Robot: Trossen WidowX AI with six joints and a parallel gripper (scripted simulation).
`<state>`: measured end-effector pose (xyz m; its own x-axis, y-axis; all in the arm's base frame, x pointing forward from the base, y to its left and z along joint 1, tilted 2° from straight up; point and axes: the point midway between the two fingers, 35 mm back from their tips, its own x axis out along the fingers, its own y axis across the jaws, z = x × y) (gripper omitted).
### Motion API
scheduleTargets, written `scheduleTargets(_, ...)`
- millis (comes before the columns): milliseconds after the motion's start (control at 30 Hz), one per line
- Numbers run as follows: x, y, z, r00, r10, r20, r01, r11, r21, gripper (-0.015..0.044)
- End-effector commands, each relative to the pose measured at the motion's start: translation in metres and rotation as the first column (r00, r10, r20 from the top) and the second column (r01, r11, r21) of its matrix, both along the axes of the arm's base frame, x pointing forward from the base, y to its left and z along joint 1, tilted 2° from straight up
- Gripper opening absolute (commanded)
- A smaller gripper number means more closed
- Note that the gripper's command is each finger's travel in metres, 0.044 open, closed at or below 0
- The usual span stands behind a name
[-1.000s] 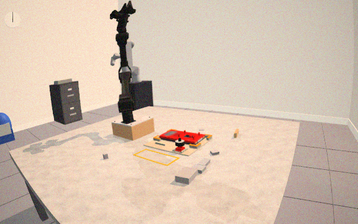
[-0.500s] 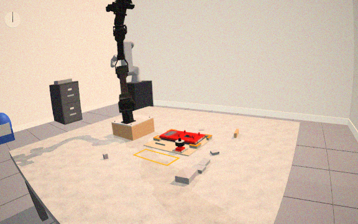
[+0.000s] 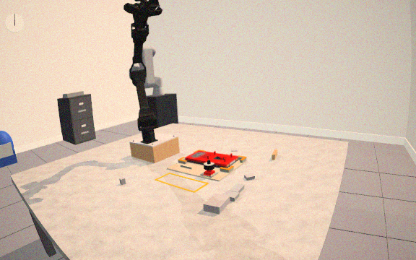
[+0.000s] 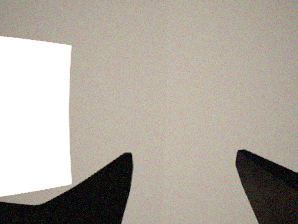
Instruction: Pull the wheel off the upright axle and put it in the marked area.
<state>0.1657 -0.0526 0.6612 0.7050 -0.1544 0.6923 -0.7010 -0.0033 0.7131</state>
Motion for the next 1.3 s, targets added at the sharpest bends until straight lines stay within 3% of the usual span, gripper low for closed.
scheduleTargets(0,0.031,-0.011,-0.018,0.996,0.008,-0.089,-0.005,0.999,0.038,0.0300)
scheduleTargets(333,0.114,-0.035,-0.078,0.944,0.010,-0.329,0.024,0.995,0.098,0.0300)
scheduleTargets(633,0.184,-0.036,-0.152,0.819,0.062,-0.571,0.016,0.991,0.131,0.0300)
scheduleTargets(1000,0.244,-0.022,-0.256,0.566,0.117,-0.816,0.007,0.989,0.146,0.0300)
scheduleTargets(1267,0.267,-0.008,-0.342,0.301,0.139,-0.943,0.006,0.989,0.148,0.0300)
